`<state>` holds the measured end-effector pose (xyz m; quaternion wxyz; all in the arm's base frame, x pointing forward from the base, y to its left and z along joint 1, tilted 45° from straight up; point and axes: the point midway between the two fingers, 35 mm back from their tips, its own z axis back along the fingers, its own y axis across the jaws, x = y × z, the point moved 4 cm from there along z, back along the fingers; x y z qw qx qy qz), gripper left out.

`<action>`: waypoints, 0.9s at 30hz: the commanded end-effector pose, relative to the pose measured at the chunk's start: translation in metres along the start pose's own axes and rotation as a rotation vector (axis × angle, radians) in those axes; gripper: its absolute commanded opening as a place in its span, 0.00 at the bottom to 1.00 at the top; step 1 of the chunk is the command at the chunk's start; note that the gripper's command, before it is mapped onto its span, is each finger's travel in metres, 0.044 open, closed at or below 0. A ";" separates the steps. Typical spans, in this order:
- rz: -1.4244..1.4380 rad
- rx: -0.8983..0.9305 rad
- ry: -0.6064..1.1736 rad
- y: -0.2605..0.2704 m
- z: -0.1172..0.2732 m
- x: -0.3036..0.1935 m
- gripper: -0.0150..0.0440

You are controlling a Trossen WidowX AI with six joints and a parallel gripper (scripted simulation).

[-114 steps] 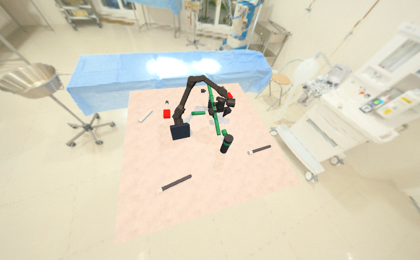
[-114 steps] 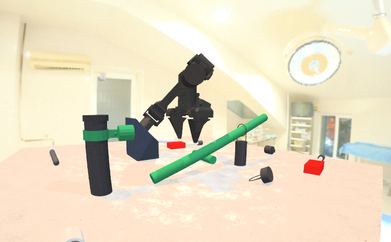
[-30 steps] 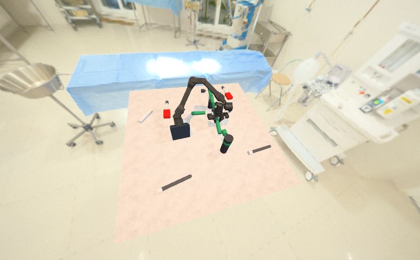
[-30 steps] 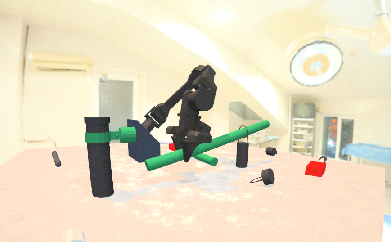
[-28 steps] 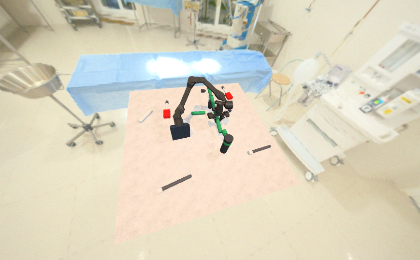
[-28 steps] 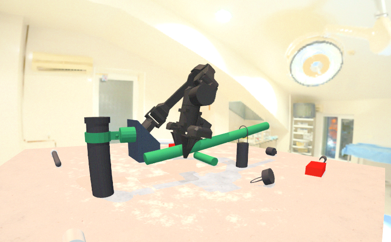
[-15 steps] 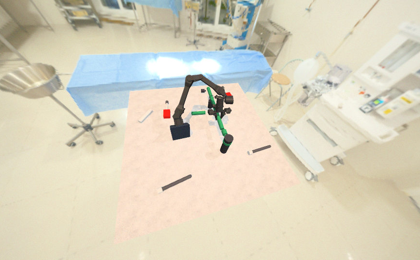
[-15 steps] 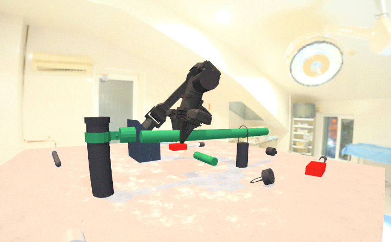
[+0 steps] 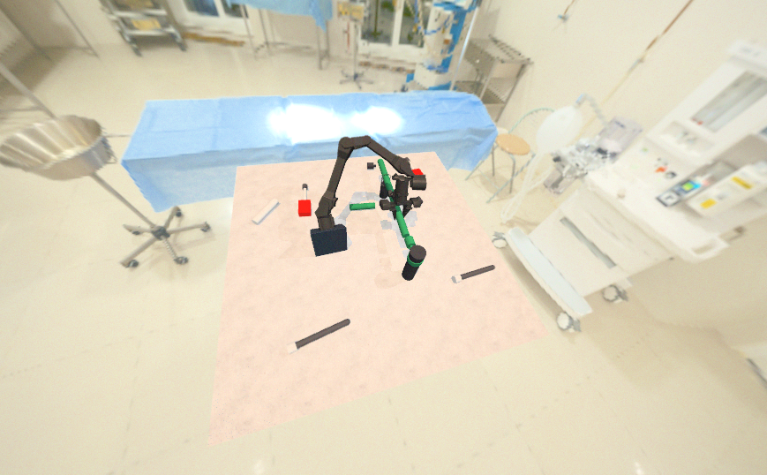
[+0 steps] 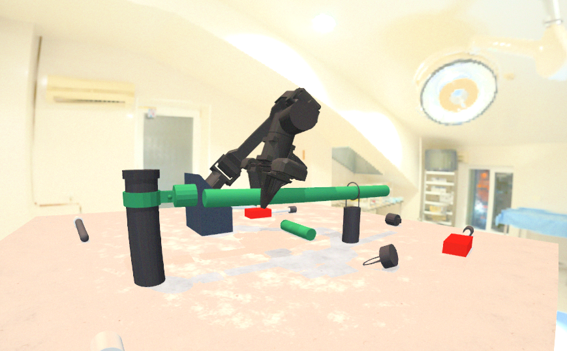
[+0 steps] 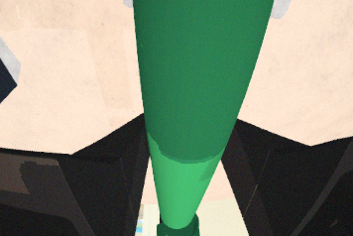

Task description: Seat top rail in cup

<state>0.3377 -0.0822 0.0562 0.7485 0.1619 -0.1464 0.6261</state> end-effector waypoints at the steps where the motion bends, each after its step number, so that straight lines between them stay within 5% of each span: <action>1: -0.001 -0.002 -0.001 0.000 0.001 -0.001 0.25; 27: -0.001 -0.002 -0.001 -0.003 0.007 -0.007 0.25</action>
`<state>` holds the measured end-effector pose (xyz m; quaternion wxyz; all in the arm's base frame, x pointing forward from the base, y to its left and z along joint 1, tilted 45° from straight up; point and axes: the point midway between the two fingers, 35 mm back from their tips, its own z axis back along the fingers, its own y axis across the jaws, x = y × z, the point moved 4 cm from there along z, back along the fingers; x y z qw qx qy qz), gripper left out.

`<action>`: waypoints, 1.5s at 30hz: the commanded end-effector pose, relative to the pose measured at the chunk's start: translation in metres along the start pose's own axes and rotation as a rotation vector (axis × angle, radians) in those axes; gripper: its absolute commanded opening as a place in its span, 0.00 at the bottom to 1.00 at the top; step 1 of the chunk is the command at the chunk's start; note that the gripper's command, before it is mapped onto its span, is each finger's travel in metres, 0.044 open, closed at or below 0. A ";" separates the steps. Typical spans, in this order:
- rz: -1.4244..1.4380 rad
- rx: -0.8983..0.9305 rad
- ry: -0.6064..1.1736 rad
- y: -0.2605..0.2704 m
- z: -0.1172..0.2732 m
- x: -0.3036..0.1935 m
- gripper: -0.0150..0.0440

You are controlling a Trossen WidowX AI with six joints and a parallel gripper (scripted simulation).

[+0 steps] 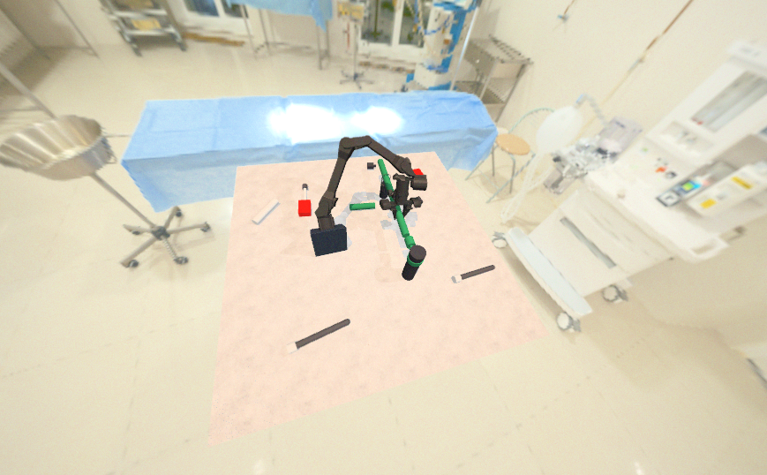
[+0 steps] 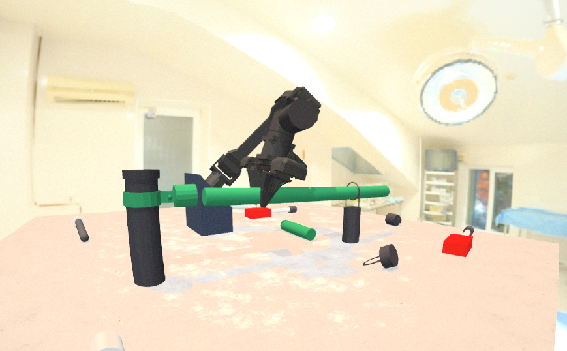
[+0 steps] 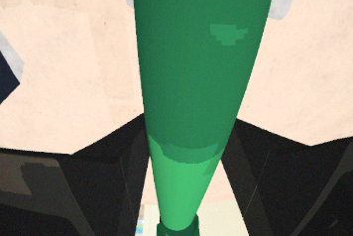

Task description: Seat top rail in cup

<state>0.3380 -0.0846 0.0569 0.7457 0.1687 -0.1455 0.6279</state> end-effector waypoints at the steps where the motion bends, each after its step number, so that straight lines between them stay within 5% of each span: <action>1: -0.005 -0.014 0.007 -0.003 0.006 -0.005 0.25; 45: 0.004 -0.001 -0.001 -0.002 -0.003 -0.025 0.25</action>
